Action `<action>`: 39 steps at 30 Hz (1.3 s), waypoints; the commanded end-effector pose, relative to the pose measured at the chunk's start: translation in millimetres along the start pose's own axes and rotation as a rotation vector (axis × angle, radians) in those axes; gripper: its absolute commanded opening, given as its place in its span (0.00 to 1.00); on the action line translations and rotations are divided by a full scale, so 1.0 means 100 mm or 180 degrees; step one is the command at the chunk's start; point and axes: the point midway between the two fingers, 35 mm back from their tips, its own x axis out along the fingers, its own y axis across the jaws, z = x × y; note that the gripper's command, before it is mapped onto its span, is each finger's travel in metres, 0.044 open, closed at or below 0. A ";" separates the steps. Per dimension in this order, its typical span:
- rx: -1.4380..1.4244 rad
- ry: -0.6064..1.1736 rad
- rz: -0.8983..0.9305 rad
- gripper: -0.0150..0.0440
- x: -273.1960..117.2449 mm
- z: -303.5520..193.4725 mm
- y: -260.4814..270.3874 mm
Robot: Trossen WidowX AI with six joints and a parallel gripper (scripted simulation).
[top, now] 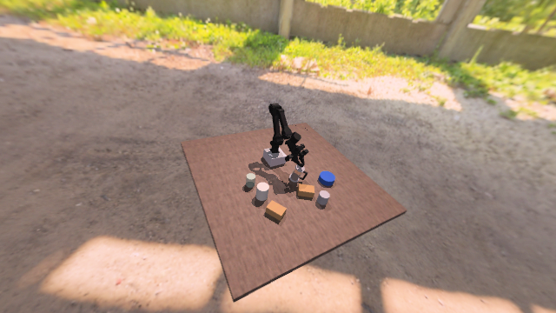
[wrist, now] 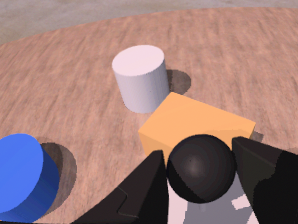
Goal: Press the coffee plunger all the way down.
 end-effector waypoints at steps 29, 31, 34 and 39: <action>0.0001 0.0006 0.0000 0.99 0.02 0.00 0.00; 0.0001 0.0006 0.0000 1.00 0.02 0.00 0.00; 0.0003 0.0010 0.0000 1.00 -0.01 0.04 0.00; 0.0016 0.0037 -0.0004 1.00 -0.32 0.30 -0.03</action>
